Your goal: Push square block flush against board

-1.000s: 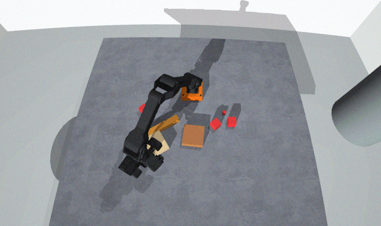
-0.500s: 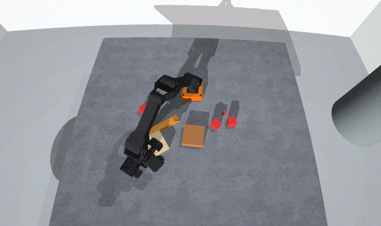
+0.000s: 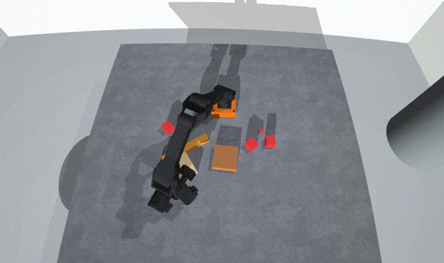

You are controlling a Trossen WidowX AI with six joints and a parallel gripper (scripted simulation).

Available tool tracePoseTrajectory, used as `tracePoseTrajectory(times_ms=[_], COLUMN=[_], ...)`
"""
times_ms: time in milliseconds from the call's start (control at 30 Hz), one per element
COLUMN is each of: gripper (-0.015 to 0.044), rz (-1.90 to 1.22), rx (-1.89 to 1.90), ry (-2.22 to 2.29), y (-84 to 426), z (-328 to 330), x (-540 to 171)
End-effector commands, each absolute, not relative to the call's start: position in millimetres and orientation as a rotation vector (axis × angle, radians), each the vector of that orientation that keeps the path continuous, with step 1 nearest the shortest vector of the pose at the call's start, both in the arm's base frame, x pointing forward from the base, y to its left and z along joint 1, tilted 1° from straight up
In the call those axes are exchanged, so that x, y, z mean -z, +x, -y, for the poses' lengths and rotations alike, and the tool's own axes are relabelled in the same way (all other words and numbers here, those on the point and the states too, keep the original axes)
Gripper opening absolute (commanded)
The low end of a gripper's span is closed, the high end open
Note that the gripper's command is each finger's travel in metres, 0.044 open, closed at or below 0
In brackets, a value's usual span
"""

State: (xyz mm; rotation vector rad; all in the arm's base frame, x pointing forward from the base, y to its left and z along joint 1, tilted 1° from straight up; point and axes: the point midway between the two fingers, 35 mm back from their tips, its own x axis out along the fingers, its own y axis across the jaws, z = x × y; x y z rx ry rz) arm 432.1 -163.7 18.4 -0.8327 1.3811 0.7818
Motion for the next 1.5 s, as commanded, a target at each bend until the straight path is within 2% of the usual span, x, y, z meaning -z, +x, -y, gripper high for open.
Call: tracePoseTrajectory(times_ms=[0, 333, 567, 1300, 1467], gripper=[0.0000, 0.0000, 0.0000, 0.0000, 0.0000], rz=[-1.380, -1.379, -1.380, -1.477, -1.477], rx=[-0.779, -0.779, -0.779, -0.458, -0.458], ry=[-0.824, -0.823, -0.824, -0.493, -0.492], y=[437, 445, 441, 435, 438], z=[160, 149, 151, 184, 184], x=[-17, -18, -72, -73, -27])
